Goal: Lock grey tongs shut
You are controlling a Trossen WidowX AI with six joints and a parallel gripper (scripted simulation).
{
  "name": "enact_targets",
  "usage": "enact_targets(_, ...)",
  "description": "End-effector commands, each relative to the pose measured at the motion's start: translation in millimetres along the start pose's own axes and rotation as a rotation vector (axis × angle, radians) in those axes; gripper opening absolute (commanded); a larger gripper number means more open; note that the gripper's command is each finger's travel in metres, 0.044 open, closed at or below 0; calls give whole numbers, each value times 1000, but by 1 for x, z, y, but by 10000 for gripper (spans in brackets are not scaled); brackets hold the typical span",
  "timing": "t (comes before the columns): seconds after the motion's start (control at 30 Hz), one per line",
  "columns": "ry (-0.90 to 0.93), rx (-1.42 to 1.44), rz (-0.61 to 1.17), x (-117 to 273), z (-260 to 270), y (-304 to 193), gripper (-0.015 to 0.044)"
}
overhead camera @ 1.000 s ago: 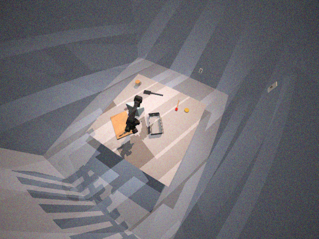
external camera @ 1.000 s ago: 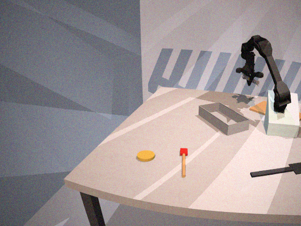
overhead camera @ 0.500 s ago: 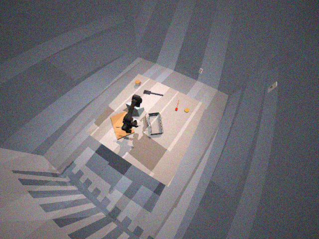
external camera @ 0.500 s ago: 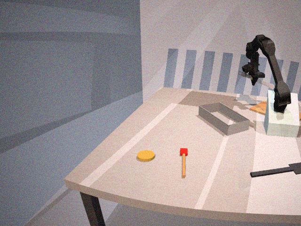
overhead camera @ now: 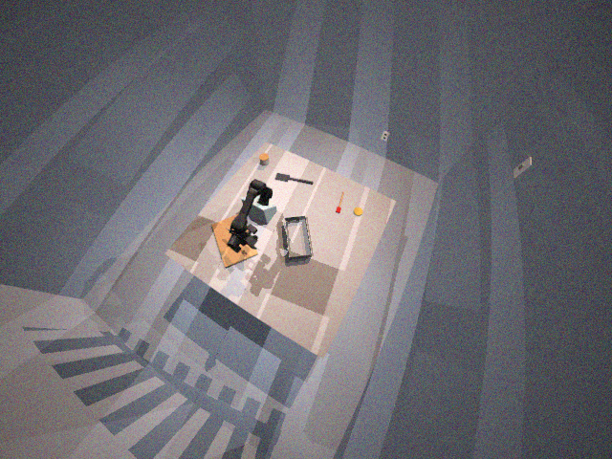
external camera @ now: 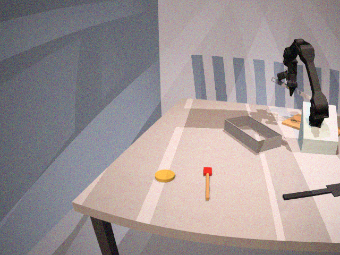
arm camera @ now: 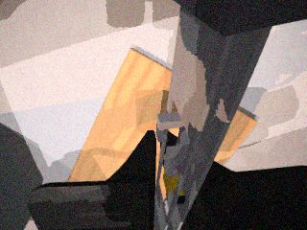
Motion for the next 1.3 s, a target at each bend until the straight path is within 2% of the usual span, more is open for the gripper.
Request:
enact_targets(0.0,-13,-137,3,4,0,-8,-150)
enact_targets(1.27,-20,-1616,0,4,2,-86,-150)
Point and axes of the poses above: the point midway between the two fingers, 35 mm back from their tips, its own x axis back along the fingers, its own z axis across the jaws, y = z × x, the point moved 5 cm from there along x, back along the fingers, and after that the axes turned 8 degrees about x, right-handed, at the moved point
